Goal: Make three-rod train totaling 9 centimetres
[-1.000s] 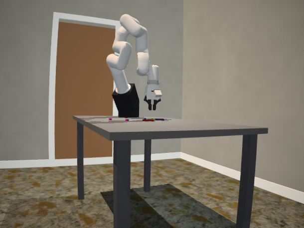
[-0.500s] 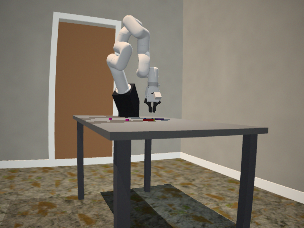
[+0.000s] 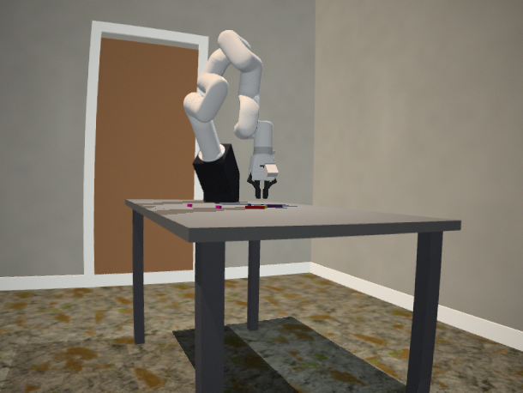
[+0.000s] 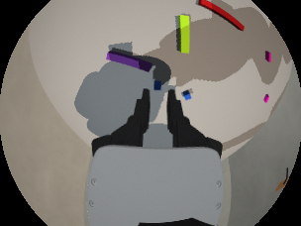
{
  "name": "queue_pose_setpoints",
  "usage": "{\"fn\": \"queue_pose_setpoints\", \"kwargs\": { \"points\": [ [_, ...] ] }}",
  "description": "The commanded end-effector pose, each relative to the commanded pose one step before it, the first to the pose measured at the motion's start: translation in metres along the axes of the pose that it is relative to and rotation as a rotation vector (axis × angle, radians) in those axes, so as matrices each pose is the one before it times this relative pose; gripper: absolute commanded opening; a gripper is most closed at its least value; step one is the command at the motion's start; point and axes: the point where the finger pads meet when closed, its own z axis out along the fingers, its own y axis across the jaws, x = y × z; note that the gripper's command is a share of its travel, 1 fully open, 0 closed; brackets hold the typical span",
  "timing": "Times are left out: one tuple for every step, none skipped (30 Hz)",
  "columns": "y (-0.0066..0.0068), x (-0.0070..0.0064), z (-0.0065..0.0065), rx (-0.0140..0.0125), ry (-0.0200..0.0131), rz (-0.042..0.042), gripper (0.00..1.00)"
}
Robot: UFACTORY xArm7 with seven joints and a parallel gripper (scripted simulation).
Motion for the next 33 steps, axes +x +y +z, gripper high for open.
{"fn": "queue_pose_setpoints", "kwargs": {
  "points": [
    [-0.00121,0.0008,0.00505,0.00232,0.00223,-0.00026,0.24],
    [0.0,0.0,0.0,0.0,0.0,0.0,0.24],
    [0.0,0.0,0.00117,-0.00005,-0.00001,0.00002,0.24],
    [-0.00002,0.0,0.00104,0.00004,0.00001,-0.00002,0.24],
    [-0.00002,0.0,0.00098,0.00003,0.00001,-0.00001,0.24],
    [-0.00001,0.0,0.00093,0.0,0.0,0.0,0.24],
    [0.0,0.0,0.00087,-0.00002,0.0,0.00001,0.24],
    [0.0,0.0,0.00082,-0.00004,-0.00001,0.00002,0.24],
    [-0.00001,0.0,0.0007,0.00003,0.00001,-0.00001,0.24],
    [-0.00002,0.0,0.00063,0.00003,0.00001,-0.00001,0.24],
    [-0.00001,0.0,0.00058,0.00002,0.0,-0.00001,0.24],
    [-0.00001,0.0,0.00052,0.00001,0.0,0.0,0.24],
    [0.0,0.0,0.00047,0.0,0.0,0.0,0.24],
    [0.0,0.0,0.00041,-0.00001,0.0,0.0,0.24],
    [0.0,0.0,0.00036,-0.00001,0.0,0.0,0.24],
    [0.0,0.0,0.0003,-0.00001,0.0,0.00001,0.24],
    [0.0,0.0,0.00025,-0.00001,0.0,0.00001,0.24],
    [0.0,0.0,0.0,0.0,0.0,0.0,0.24],
    [0.0,0.0,0.0,0.0,0.0,0.0,0.24],
    [0.0,0.0,0.0002,-0.00001,0.0,0.0,0.24],
    [0.0,0.0,0.00016,-0.00001,0.0,0.0,0.24],
    [0.0,0.0,0.00012,-0.00001,0.0,0.0,0.24],
    [0.0,0.0,0.00008,-0.00001,0.0,0.0,0.24],
    [0.0,0.0,0.00005,0.0,0.0,0.0,0.24],
    [0.0,0.0,0.00003,0.0,0.0,0.0,0.24],
    [0.0,0.0,0.00001,0.0,0.0,0.0,0.24],
    [0.0,0.0,0.0,0.0,0.0,0.0,0.24],
    [0.0,0.0,0.0,0.0,0.0,0.0,0.24],
    [0.0,0.0,0.0,0.0,0.0,0.0,0.24],
    [0.0,0.0,0.0,0.0,0.0,0.0,0.24],
    [0.0,0.0,0.0,0.0,0.0,0.0,0.24],
    [0.0,0.0,0.0,0.0,0.0,0.0,0.24],
    [0.0,0.0,0.0,0.0,0.0,0.0,0.24]
  ]
}}
